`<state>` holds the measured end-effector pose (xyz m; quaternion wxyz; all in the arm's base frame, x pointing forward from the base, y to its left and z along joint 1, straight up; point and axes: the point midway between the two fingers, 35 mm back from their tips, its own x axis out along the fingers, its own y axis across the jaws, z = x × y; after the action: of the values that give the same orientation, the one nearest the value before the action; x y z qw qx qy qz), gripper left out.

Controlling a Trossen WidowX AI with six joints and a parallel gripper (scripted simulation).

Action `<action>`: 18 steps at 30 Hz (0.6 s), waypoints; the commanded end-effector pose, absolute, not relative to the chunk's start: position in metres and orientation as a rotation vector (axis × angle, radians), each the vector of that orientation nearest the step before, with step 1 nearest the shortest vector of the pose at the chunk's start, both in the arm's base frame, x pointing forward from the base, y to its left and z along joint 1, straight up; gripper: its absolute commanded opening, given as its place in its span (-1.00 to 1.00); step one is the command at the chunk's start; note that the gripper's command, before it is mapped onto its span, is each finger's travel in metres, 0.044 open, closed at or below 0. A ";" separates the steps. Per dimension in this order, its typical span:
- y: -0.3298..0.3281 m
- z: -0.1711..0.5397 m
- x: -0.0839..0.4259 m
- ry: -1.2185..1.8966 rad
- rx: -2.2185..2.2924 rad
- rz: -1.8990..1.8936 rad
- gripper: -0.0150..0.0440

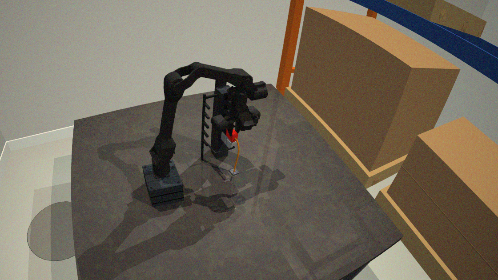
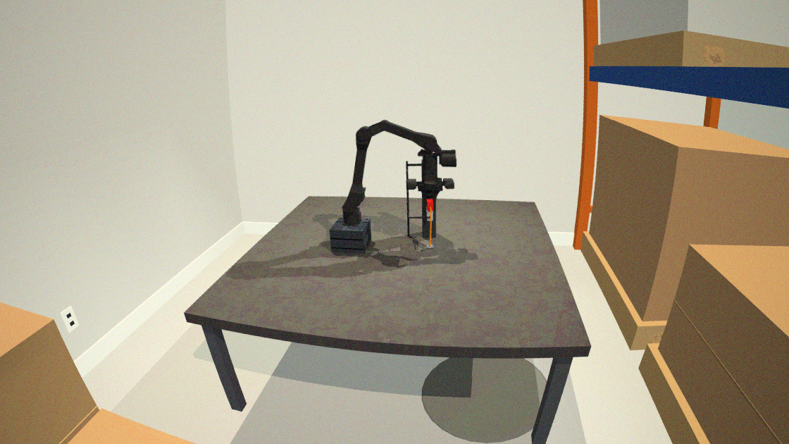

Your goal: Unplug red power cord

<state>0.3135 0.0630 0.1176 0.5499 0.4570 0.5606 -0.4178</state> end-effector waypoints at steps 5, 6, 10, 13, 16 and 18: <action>0.031 0.120 0.321 1.277 1.070 -1.025 -0.49; 0.029 0.120 0.321 1.277 1.069 -1.025 -0.49; 0.023 0.120 0.322 1.277 1.069 -1.026 -0.49; 0.018 0.121 0.322 1.276 1.068 -1.027 -0.49; 0.013 0.121 0.322 1.276 1.068 -1.028 -0.49; 0.010 0.121 0.322 1.275 1.068 -1.029 -0.49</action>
<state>0.3175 0.0280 0.1186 0.5588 0.4453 0.5534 -0.4279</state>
